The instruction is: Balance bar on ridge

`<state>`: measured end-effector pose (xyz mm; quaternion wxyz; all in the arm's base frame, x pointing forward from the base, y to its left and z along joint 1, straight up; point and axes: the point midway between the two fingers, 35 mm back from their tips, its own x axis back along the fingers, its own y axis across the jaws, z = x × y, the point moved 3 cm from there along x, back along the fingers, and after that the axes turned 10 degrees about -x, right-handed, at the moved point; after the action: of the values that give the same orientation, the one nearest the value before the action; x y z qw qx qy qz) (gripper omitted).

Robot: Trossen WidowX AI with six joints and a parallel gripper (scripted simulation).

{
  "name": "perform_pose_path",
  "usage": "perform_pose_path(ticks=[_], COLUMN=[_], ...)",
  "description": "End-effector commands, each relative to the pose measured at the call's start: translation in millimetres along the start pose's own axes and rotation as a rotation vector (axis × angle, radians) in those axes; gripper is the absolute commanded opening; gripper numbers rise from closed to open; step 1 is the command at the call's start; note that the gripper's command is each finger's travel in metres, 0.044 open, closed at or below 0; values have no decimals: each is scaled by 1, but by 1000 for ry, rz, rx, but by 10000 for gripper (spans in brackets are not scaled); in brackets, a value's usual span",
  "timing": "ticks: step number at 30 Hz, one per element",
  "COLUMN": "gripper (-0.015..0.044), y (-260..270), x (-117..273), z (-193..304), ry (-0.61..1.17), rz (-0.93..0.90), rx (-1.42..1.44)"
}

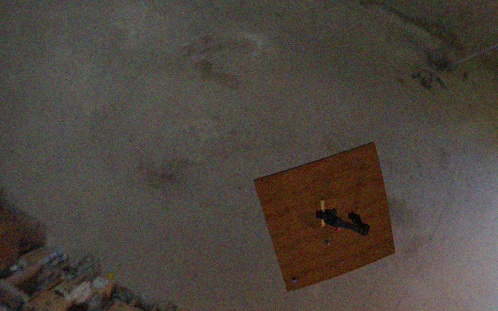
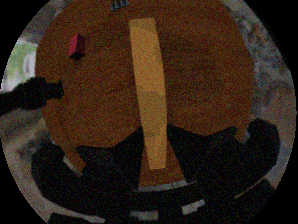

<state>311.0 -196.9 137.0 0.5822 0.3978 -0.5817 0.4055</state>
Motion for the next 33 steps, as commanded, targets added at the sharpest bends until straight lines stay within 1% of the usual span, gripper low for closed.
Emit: perform_pose_path(ticks=[1, 17, 22, 33], gripper=[0, 0, 0, 0], y=[-1, 5, 6, 2], x=[18, 59, 61, 61], z=[0, -1, -2, -43], ry=[2, 0, 0, -6], rz=[24, 24, 24, 24], rx=[-5, -7, -10, -170])
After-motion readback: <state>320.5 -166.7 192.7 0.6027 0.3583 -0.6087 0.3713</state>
